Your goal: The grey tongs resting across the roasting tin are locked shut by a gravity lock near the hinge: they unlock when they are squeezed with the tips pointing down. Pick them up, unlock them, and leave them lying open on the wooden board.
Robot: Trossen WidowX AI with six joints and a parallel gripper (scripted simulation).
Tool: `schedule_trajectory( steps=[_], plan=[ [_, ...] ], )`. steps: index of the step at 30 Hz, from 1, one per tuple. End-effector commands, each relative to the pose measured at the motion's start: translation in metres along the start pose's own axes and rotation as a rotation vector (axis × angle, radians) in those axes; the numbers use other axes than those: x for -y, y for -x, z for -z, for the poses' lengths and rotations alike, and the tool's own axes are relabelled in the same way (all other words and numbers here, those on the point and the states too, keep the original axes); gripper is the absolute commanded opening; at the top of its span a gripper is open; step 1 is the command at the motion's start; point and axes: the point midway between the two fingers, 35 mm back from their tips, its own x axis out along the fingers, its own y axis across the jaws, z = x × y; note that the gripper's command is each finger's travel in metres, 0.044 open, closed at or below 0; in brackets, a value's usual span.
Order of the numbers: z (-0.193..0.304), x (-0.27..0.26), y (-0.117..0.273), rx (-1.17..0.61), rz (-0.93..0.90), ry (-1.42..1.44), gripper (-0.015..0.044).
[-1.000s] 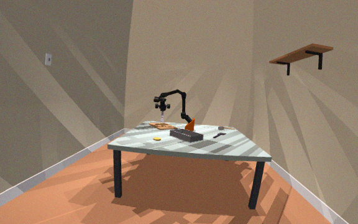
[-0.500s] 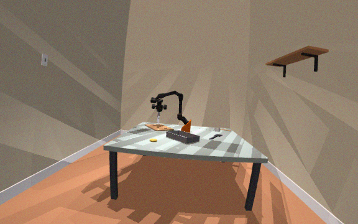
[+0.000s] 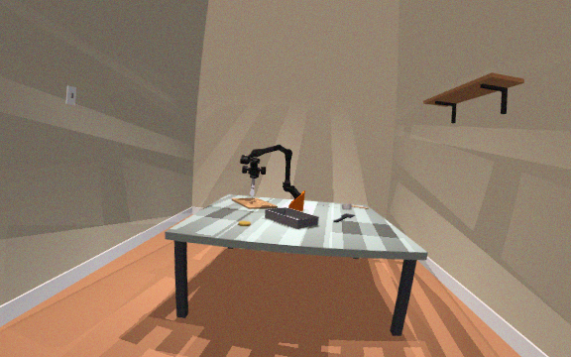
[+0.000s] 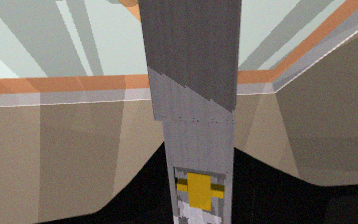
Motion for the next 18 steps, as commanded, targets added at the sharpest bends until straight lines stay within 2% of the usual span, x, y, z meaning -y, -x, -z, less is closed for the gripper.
schedule_trajectory(
  steps=[1, 11, 18],
  plan=[
    [0.002, -0.001, 0.001, -0.009, 0.000, -0.007, -0.0150],
    [0.000, 0.000, -0.001, 0.003, -0.005, -0.004, -0.0150],
    [-0.017, 0.000, -0.013, 0.099, -0.048, 0.041, -0.0150]
  ],
)
